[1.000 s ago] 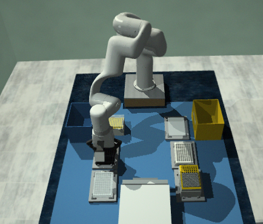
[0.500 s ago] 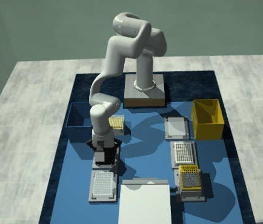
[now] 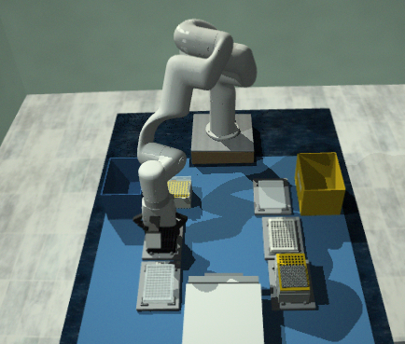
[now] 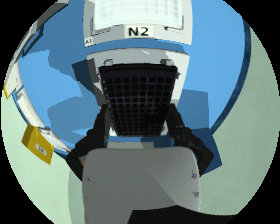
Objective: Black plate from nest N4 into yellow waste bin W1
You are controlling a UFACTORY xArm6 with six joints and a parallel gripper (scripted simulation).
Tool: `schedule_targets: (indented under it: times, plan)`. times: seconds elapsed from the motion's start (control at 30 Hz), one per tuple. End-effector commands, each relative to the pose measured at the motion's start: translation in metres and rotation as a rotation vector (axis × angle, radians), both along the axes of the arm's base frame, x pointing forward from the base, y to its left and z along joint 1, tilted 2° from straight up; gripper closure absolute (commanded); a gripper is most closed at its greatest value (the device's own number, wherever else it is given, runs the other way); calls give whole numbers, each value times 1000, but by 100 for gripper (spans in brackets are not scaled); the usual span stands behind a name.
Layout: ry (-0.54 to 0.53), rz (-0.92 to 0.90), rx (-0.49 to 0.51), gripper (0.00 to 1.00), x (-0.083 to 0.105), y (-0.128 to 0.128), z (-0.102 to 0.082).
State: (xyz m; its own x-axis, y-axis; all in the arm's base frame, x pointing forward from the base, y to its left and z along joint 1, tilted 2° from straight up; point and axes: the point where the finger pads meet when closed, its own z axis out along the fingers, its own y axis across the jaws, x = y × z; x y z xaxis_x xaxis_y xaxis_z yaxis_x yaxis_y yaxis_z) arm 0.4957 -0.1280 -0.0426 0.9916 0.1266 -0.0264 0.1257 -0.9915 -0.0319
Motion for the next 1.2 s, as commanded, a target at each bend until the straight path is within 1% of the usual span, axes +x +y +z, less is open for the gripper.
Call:
schedule_targets:
  times: [0.0, 1.17]
  plan:
    - [-5, 0, -1, 100, 2, -1, 3]
    - [-5, 0, -1, 100, 2, -1, 22]
